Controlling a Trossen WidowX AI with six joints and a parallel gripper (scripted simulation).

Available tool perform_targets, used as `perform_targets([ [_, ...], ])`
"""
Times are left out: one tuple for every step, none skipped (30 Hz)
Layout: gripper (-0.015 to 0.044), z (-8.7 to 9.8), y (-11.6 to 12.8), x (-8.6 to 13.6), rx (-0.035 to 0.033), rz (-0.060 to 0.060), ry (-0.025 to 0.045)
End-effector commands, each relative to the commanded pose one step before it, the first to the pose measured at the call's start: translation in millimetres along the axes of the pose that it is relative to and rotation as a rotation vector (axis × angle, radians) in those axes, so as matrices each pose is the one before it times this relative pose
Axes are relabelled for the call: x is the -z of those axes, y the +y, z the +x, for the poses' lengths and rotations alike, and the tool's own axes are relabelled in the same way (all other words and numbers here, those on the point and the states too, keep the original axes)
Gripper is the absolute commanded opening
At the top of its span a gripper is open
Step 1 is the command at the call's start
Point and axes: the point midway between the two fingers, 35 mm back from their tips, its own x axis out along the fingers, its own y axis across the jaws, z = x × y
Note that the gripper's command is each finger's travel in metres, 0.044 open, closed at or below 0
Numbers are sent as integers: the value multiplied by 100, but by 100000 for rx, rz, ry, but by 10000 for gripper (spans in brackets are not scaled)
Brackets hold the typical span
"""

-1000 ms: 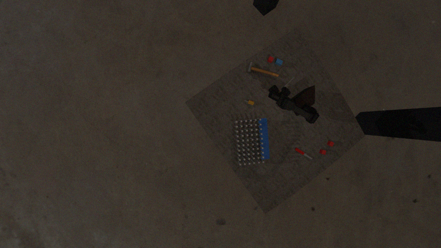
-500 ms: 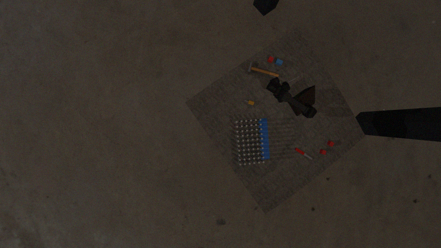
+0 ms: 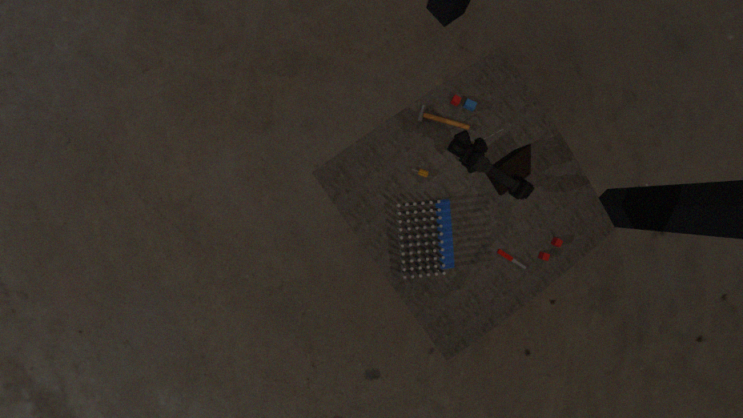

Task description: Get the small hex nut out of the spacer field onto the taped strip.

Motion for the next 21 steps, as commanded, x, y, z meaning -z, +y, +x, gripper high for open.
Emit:
perform_targets([
  [0,245,55,109,-490,544,-321],
  [0,66,-9,41,-2,-2,4],
  [0,66,-10,41,-2,-2,4],
  [0,67,-10,41,-2,-2,4],
  [0,67,-10,41,-2,-2,4],
  [0,67,-10,41,-2,-2,4],
  [0,67,-10,41,-2,-2,4],
  [0,67,-10,40,-2,-2,4],
  [0,67,-10,40,-2,-2,4],
  [0,67,-11,40,-2,-2,4],
  [0,67,-11,40,-2,-2,4],
  [0,67,-11,40,-2,-2,4],
  [0,67,-11,40,-2,-2,4],
  [0,67,-11,40,-2,-2,4],
  [0,67,-11,39,-1,-2,4],
  [0,67,-11,39,-1,-2,4],
  [0,67,-12,39,-1,-2,4],
  [0,67,-12,39,-1,-2,4],
  [0,67,-12,39,-1,-2,4],
  [0,67,-12,39,-1,-2,4],
  [0,67,-12,38,-1,-2,4],
])
